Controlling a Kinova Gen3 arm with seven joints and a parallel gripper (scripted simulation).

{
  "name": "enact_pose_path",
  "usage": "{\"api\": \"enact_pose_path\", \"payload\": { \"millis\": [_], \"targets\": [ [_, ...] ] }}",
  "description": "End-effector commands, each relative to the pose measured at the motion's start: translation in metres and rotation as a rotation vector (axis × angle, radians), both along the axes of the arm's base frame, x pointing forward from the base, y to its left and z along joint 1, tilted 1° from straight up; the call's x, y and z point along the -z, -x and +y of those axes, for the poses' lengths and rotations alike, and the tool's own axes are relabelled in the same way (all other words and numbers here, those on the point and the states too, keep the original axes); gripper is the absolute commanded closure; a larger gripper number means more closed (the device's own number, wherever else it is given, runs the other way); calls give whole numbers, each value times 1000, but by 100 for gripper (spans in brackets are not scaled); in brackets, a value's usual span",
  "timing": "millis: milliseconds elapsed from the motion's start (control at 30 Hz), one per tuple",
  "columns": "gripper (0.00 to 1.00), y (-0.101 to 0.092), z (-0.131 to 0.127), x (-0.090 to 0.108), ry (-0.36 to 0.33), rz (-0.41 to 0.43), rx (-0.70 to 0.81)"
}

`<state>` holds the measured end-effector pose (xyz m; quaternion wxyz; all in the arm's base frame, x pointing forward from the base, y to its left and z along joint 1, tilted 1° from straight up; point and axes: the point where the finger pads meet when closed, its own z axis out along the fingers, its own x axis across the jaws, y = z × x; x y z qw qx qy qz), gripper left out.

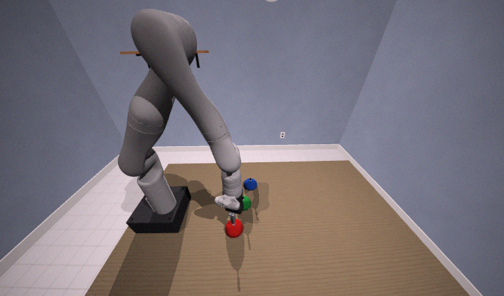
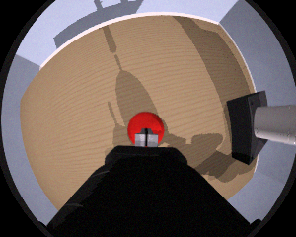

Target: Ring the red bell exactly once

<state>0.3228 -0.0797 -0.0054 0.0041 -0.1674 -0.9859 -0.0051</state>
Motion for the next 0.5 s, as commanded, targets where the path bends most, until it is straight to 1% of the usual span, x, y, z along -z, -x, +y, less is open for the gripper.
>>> {"api": "enact_pose_path", "payload": {
  "millis": [0, 467],
  "targets": [
    [83, 0, 0, 0, 0, -1, 0],
    [83, 0, 0, 10, 0, -1, 0]
  ]
}}
